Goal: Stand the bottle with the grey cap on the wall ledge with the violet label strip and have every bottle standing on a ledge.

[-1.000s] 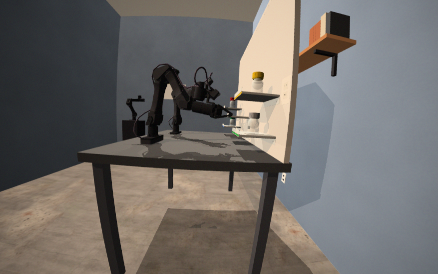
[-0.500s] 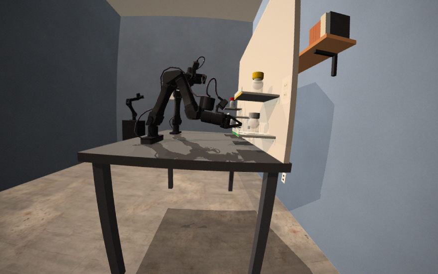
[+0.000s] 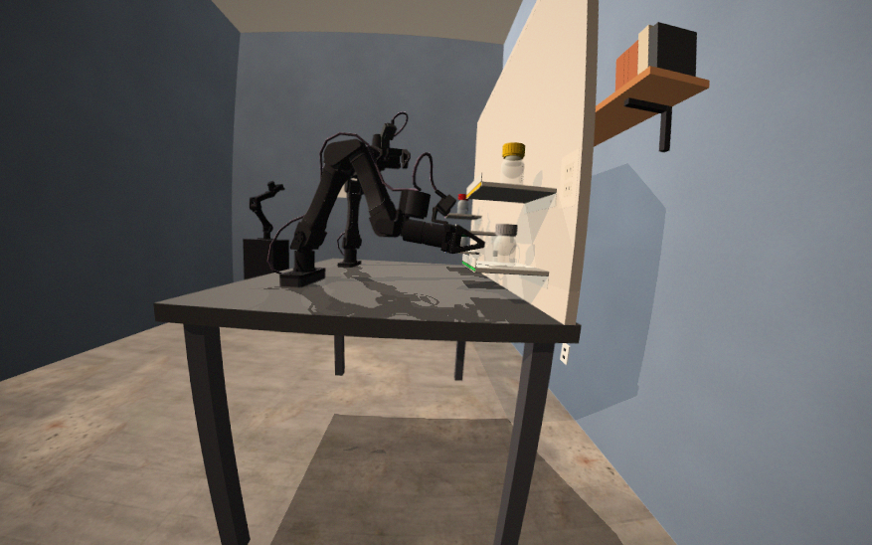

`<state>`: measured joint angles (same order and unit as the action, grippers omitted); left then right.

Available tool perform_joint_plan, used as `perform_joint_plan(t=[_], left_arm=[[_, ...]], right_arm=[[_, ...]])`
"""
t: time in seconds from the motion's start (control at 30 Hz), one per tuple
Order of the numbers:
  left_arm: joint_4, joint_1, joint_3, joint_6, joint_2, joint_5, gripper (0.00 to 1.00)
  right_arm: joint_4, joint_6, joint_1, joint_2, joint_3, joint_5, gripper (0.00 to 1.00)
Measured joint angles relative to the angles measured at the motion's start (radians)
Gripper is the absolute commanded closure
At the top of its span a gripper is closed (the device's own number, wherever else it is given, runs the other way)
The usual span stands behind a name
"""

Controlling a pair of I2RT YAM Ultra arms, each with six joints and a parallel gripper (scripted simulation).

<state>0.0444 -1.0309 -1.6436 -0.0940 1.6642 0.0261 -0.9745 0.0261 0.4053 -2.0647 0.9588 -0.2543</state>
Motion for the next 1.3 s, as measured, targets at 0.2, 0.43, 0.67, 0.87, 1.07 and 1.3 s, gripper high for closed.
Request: perform_joint_plan(t=[0.2,0.43,0.67,0.87,1.07,1.3], left_arm=[[0.001,0.000,0.000,0.000,0.000,0.000,0.00],[0.001,0.000,0.000,0.000,0.000,0.000,0.00],[0.001,0.000,0.000,0.000,0.000,0.000,0.00],[0.001,0.000,0.000,0.000,0.000,0.000,0.00],[0.001,0.000,0.000,0.000,0.000,0.000,0.00],[0.001,0.000,0.000,0.000,0.000,0.000,0.00]], right_arm=[[0.019,0.000,-0.008,-0.007,0.056,0.004,0.06],[0.040,0.000,-0.013,-0.039,0.098,0.010,0.06],[0.060,0.000,-0.018,-0.066,0.135,0.015,0.06],[0.073,0.000,-0.023,-0.092,0.180,0.020,0.06],[0.087,0.000,-0.027,-0.112,0.211,0.024,0.06],[0.097,0.000,-0.027,-0.122,0.227,0.025,0.06]])
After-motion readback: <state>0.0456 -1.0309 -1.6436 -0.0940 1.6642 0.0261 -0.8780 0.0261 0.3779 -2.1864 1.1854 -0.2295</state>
